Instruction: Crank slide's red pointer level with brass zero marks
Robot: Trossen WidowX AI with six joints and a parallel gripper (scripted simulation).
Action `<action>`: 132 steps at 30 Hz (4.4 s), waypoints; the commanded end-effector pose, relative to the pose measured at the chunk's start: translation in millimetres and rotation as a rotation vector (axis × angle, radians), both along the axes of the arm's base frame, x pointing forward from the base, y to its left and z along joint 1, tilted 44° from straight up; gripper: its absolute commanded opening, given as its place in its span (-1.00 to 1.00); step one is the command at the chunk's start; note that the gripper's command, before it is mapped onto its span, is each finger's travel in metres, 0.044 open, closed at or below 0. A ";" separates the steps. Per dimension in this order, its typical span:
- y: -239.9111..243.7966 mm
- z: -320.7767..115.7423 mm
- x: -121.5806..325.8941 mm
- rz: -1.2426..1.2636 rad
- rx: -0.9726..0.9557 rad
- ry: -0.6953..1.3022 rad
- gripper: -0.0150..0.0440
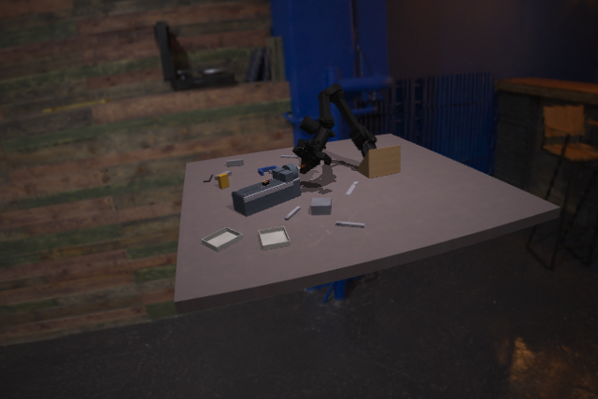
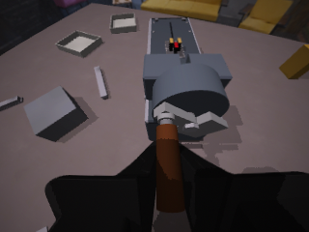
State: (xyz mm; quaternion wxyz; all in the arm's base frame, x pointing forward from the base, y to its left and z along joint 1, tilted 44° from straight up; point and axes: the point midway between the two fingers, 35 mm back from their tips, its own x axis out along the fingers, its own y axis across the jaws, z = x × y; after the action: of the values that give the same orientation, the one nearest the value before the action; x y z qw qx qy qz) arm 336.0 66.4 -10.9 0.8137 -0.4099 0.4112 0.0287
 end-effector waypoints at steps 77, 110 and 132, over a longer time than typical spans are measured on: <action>-15.6 31.1 13.1 0.002 0.002 -0.013 -0.49; -9.6 26.6 10.0 0.023 0.008 0.004 1.00; 63.7 96.4 7.4 0.031 0.011 0.017 1.00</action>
State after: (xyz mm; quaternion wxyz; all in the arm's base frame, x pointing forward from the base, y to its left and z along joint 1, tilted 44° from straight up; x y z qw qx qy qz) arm 343.8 121.9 73.5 0.8107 -0.4130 0.4119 0.0505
